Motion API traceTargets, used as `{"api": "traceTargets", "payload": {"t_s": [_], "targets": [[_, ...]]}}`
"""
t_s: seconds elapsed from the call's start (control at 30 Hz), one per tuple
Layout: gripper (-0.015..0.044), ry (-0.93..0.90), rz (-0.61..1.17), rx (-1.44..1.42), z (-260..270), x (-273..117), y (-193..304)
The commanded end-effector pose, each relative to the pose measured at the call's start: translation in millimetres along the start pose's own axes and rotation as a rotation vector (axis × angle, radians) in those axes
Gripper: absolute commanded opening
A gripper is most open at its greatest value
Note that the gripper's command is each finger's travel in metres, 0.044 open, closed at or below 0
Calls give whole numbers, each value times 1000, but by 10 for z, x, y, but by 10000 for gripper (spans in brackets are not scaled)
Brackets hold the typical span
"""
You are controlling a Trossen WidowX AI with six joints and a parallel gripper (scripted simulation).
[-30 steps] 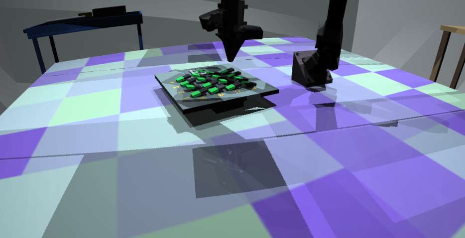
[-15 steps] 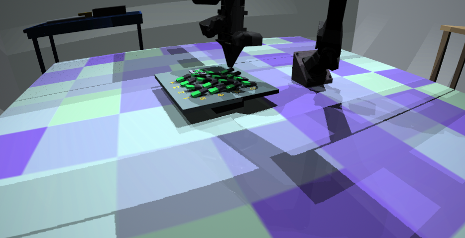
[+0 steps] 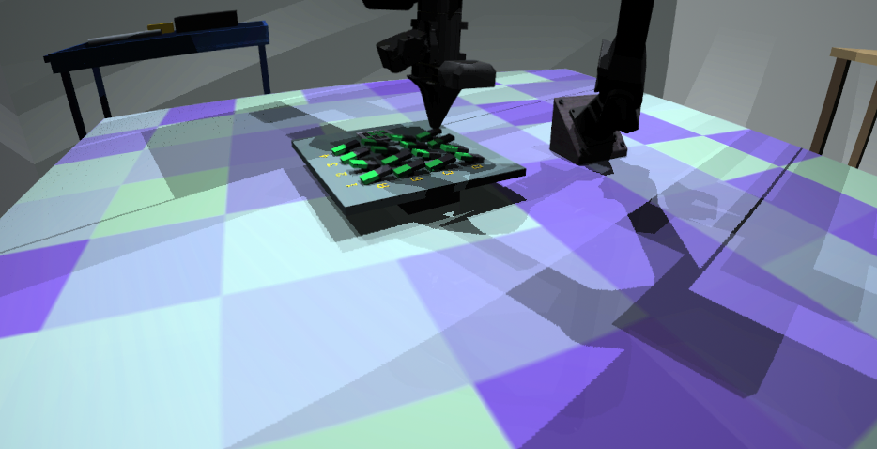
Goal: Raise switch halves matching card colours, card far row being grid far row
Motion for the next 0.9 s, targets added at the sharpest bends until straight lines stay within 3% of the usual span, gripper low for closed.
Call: {"api": "traceTargets", "payload": {"t_s": [0.0,0.87], "targets": [[0,-4,-3,6,3,6,0],[0,-4,-3,6,3,30,0]]}}
Point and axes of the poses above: the point midway between the two fingers, 35 mm back from their tips, its own x axis out along the fingers, its own z axis across the jaws, y = z × x, the point moved 6 cm from there along -x, back along the fingers, and after that the axes turned 5 degrees about x, right-handed, at the moved point
